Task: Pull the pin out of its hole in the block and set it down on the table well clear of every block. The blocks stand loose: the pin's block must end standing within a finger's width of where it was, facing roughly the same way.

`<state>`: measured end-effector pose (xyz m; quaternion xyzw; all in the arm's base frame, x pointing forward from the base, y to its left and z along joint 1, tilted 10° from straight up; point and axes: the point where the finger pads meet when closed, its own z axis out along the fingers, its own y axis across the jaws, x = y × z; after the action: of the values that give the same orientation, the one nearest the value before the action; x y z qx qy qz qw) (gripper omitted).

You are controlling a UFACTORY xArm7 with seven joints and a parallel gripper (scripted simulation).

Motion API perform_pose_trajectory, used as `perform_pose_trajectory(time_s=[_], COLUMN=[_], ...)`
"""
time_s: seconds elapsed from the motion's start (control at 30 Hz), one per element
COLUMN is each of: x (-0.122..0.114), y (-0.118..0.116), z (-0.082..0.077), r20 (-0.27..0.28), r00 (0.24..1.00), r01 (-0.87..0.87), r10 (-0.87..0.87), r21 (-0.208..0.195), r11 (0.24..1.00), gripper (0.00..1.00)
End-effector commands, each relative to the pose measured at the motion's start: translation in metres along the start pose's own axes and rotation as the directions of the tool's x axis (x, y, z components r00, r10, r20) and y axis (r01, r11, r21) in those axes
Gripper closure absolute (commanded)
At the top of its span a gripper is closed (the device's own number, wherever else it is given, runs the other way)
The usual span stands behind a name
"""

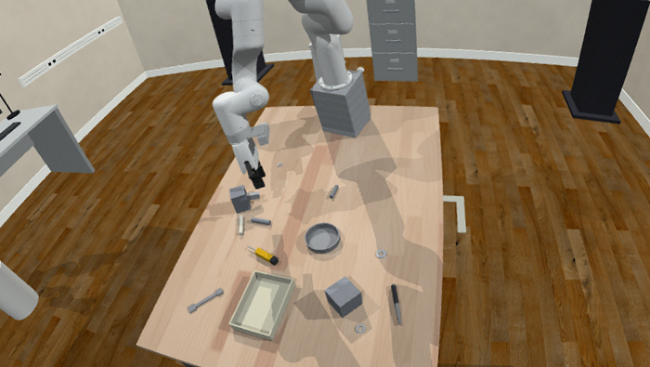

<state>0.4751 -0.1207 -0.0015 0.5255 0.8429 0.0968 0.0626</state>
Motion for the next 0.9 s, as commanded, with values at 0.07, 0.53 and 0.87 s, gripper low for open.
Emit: perform_pose_trajectory(time_s=[0.07,0.53,0.87], x=[0.001,0.004,0.006], y=[0.0,-0.003,-0.006], z=[0.003,0.01,0.015], r20=[-0.007,-0.023,-0.033], r00=[1.0,1.0,0.999], r01=[0.0,-0.001,-0.002], r10=[0.0,0.001,0.003], r21=[0.005,0.019,0.028], r11=[1.0,1.0,1.0], gripper=[0.48,0.48,0.48])
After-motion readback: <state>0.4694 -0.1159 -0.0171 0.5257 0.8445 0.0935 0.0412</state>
